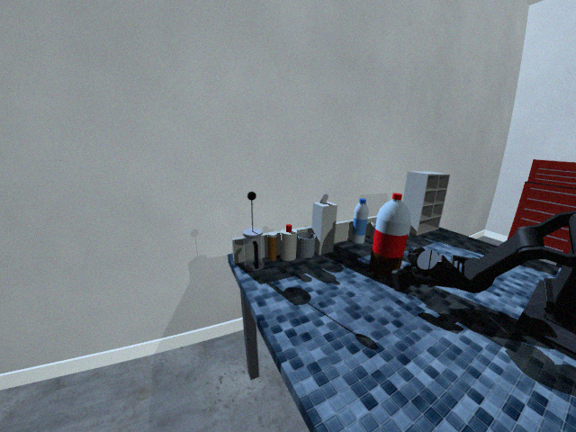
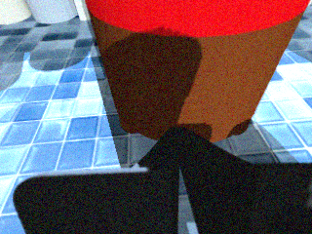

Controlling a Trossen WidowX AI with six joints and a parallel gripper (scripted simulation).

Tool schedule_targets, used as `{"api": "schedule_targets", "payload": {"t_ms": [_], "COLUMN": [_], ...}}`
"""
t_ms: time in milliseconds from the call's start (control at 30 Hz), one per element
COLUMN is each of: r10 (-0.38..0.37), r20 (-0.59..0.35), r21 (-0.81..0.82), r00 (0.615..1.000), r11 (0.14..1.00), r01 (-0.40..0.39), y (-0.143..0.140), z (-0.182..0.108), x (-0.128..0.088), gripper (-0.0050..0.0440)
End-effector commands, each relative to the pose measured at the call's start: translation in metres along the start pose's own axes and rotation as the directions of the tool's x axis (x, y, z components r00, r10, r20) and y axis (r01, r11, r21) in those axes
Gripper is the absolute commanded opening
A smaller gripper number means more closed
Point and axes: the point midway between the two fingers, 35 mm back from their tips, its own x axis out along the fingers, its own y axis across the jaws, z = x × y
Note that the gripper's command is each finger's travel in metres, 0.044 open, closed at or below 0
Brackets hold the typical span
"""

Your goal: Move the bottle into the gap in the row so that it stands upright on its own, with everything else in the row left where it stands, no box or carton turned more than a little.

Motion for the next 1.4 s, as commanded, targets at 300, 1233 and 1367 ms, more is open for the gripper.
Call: {"api": "schedule_targets", "payload": {"t_ms": [300, 1233, 1367], "r10": [0.015, 0.013, 0.015], "r20": [0.009, 0.011, 0.01], "r21": [-0.004, -0.004, -0.003], "r00": [1.0, 1.0, 1.0], "r11": [1.0, 1.0, 1.0], "r01": [-0.014, -0.013, -0.015], "y": [0.007, 0.0085, 0.0083], "z": [0.0059, 0.0089, 0.0102], "x": [0.0051, 0.0103, 0.0127], "gripper": [-0.005, -0.005, -0.005]}}
